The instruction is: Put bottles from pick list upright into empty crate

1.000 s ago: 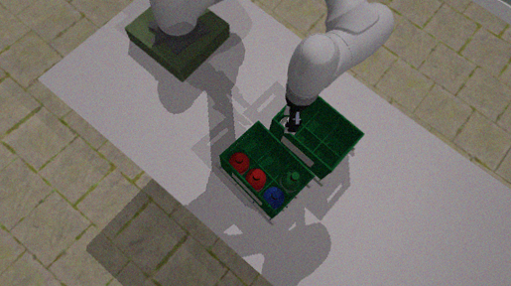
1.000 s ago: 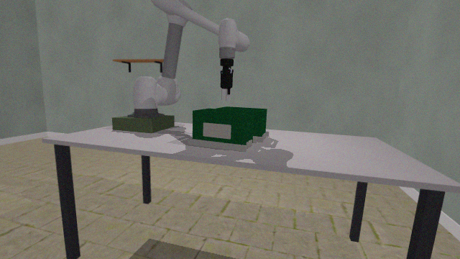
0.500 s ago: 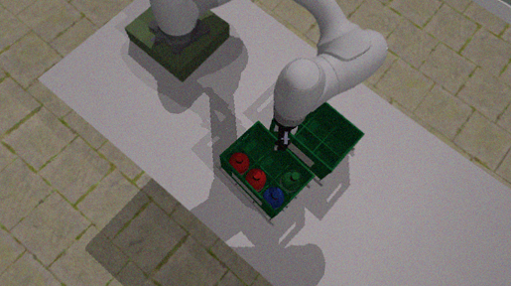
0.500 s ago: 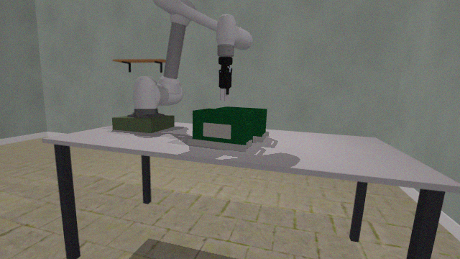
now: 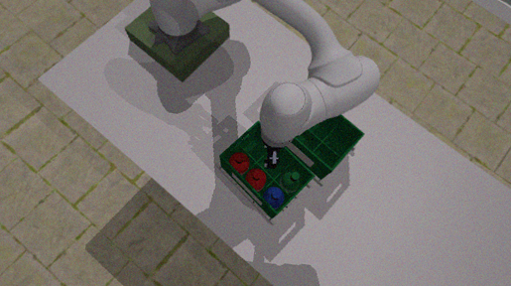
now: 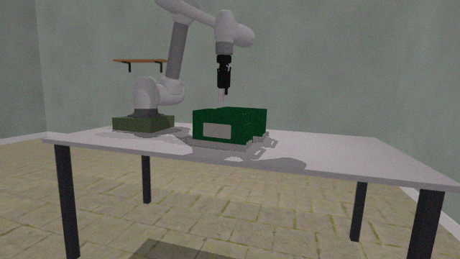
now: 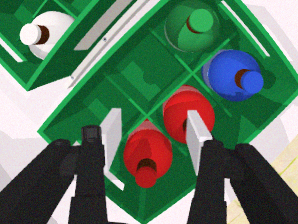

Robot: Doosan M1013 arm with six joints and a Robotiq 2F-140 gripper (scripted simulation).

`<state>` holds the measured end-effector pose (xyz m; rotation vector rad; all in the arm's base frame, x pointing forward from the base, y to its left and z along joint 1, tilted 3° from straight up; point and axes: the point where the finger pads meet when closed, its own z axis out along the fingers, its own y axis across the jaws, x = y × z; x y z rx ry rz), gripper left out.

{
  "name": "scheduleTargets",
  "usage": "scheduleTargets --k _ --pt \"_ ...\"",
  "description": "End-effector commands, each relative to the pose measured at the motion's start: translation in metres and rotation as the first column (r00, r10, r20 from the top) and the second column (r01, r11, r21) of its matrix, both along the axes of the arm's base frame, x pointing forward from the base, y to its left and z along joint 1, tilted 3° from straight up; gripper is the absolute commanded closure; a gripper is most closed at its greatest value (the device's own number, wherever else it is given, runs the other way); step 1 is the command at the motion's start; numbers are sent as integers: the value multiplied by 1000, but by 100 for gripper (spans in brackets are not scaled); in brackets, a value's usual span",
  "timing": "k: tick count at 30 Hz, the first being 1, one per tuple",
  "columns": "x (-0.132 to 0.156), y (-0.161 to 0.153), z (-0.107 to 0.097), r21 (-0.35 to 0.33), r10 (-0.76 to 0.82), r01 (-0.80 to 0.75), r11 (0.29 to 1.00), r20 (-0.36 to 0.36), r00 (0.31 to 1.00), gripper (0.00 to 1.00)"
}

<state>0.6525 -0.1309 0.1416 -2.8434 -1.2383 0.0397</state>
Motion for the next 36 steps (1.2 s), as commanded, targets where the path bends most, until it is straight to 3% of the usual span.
scheduleTargets --k 1,10,36 --pt "7 -23 -1 -3 5 -5 1000 -4 1000 62" --pt "17 -56 -2 -3 5 -5 1000 -4 1000 62" --pt "17 -56 -2 -3 5 -5 1000 -4 1000 62"
